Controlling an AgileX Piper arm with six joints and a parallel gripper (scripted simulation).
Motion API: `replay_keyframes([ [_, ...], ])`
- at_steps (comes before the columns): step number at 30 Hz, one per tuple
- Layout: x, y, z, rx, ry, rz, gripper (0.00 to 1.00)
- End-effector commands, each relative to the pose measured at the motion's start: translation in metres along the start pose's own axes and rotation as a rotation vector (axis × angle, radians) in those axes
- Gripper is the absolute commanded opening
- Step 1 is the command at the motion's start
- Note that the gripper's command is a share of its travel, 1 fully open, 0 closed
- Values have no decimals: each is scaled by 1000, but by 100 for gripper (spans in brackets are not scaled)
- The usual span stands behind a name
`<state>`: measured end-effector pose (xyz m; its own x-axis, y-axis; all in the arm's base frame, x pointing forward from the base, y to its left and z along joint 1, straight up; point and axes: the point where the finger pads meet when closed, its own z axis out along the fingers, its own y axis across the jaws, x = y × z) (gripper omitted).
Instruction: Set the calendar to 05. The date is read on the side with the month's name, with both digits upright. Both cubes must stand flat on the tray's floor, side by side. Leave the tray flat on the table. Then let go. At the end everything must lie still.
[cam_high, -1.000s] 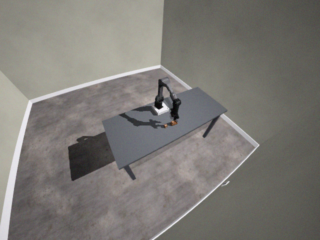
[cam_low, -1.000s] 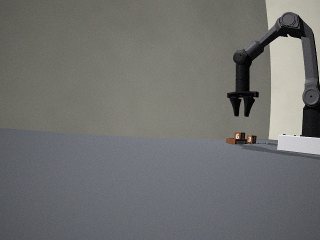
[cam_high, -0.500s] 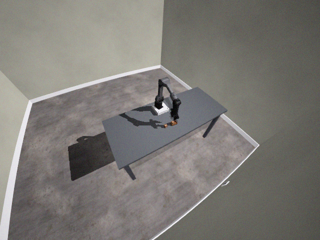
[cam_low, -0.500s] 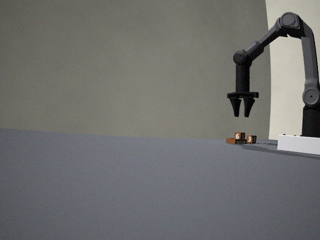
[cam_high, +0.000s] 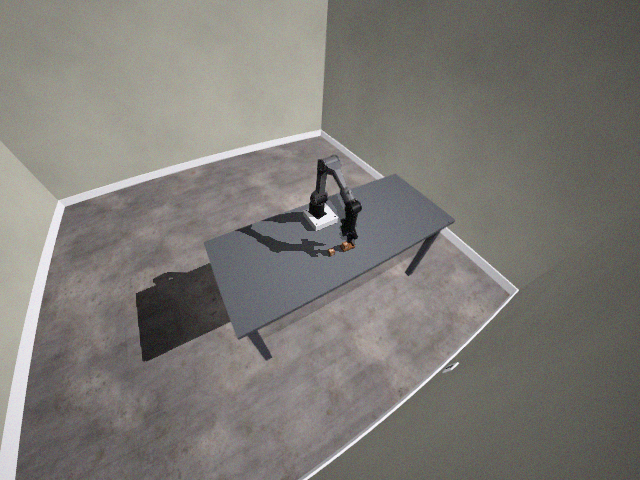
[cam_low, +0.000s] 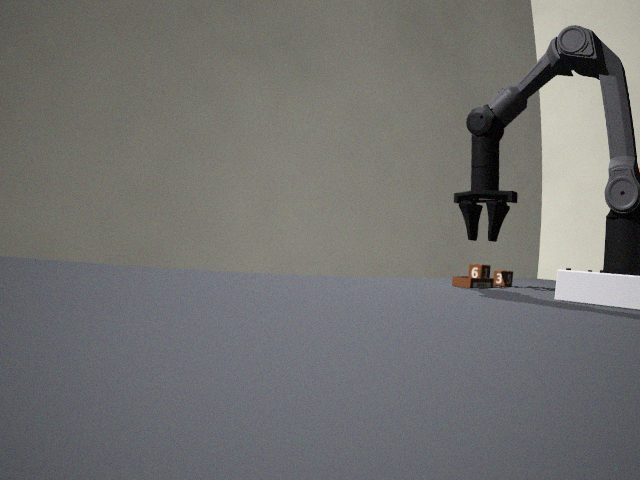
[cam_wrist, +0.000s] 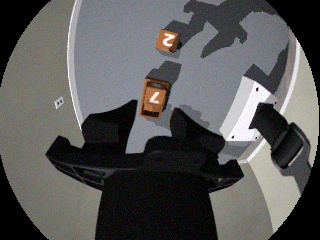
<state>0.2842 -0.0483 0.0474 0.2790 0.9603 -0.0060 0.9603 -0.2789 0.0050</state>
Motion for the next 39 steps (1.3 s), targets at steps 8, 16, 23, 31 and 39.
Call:
replay_keyframes([
  [8, 0, -1, 15, 4, -1, -1, 63],
  [16, 0, -1, 24, 2, -1, -1, 63],
  [23, 1, -1, 33, 4, -1, -1, 63],
  [31, 1, -1, 37, 2, -1, -1, 63],
  [39, 1, -1, 37, 2, -1, -1, 63],
])
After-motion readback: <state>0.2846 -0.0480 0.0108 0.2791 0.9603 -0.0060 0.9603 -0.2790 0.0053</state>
